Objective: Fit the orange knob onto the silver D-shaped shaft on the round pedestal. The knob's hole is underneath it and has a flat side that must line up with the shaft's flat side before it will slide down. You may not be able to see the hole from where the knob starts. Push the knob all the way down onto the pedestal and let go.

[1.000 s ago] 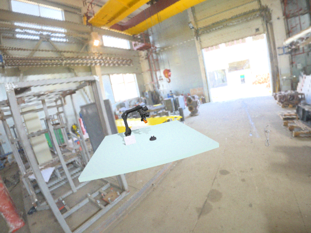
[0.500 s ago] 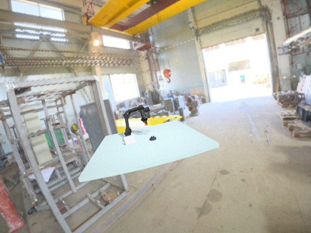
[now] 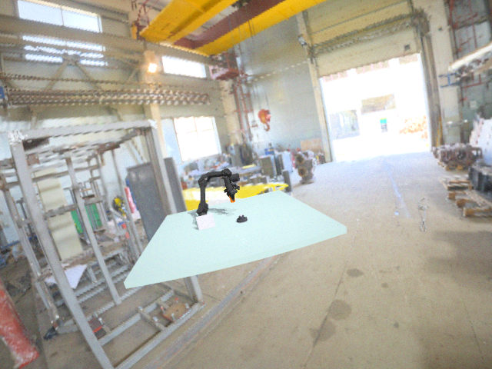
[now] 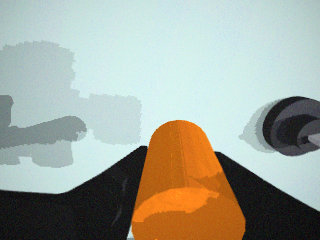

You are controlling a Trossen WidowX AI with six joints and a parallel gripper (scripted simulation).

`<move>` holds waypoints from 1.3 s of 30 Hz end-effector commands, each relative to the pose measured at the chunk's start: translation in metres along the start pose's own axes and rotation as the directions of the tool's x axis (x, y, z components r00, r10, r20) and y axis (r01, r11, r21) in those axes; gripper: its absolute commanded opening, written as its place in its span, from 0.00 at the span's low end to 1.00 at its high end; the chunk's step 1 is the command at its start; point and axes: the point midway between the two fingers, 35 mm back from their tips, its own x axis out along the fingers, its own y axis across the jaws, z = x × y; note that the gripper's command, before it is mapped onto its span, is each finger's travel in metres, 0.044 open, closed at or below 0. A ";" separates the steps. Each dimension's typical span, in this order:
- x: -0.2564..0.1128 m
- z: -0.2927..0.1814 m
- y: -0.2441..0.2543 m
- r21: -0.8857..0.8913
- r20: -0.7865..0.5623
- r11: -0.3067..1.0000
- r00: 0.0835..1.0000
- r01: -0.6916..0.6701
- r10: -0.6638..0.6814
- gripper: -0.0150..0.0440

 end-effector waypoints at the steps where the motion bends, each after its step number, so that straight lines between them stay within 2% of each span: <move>1: 0.016 0.002 -0.001 -0.001 -0.002 1.000 1.000 -0.012 0.012 0.25; 23: 0.121 0.009 -0.002 -0.033 -0.025 0.999 0.999 -0.043 0.042 0.25; 31: 0.124 0.007 -0.002 -0.034 -0.026 0.998 0.999 -0.045 0.044 0.25; 39: 0.123 0.008 -0.002 -0.036 -0.031 0.998 0.999 -0.042 0.041 0.61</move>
